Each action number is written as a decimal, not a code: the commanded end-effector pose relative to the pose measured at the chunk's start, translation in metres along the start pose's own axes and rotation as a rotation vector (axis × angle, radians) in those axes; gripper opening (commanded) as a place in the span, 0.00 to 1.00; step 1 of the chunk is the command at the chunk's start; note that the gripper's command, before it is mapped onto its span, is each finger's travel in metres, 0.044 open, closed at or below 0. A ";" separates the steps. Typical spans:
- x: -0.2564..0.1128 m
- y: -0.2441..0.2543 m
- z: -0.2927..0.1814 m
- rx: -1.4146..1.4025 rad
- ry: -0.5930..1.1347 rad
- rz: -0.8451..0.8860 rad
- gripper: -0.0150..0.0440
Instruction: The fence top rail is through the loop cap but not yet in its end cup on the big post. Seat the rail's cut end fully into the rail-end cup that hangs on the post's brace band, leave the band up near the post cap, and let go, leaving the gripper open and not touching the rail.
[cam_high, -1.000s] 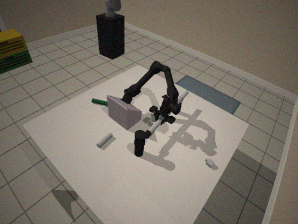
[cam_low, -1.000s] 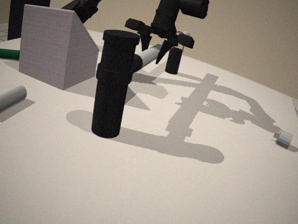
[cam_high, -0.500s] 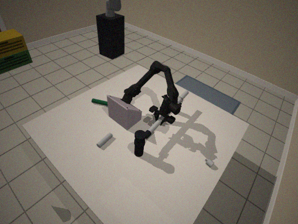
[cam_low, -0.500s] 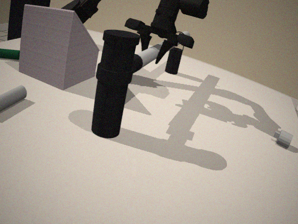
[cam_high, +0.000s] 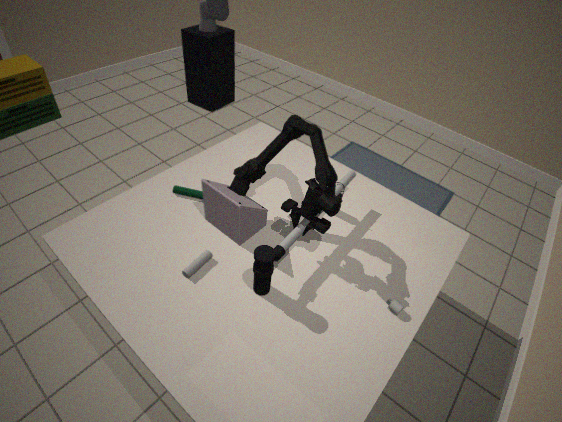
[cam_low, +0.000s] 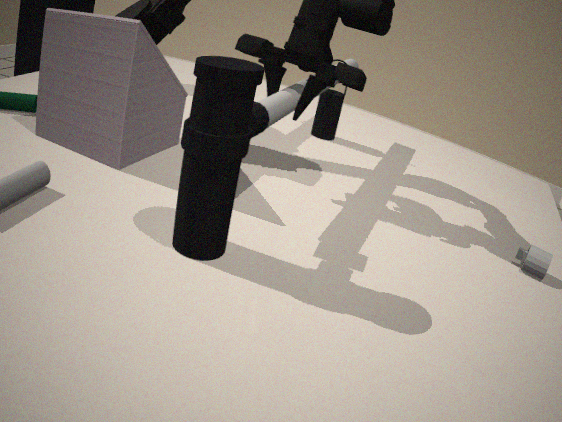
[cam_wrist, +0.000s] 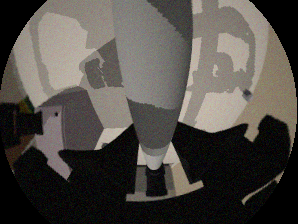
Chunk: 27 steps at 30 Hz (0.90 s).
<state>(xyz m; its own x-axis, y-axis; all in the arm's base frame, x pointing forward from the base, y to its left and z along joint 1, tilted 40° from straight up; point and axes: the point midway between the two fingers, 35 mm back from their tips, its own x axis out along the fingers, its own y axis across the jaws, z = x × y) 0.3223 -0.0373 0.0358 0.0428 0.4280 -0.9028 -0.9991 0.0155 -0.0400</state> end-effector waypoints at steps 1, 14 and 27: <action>-0.005 -0.002 -0.007 -0.001 0.015 -0.012 0.25; -0.006 -0.002 -0.009 -0.001 0.015 -0.012 0.25; -0.001 0.000 -0.001 -0.004 -0.005 0.002 0.25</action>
<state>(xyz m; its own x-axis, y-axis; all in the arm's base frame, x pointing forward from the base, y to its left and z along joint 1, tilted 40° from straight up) 0.3225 -0.0376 0.0358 0.0397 0.4332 -0.9004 -0.9992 0.0103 -0.0391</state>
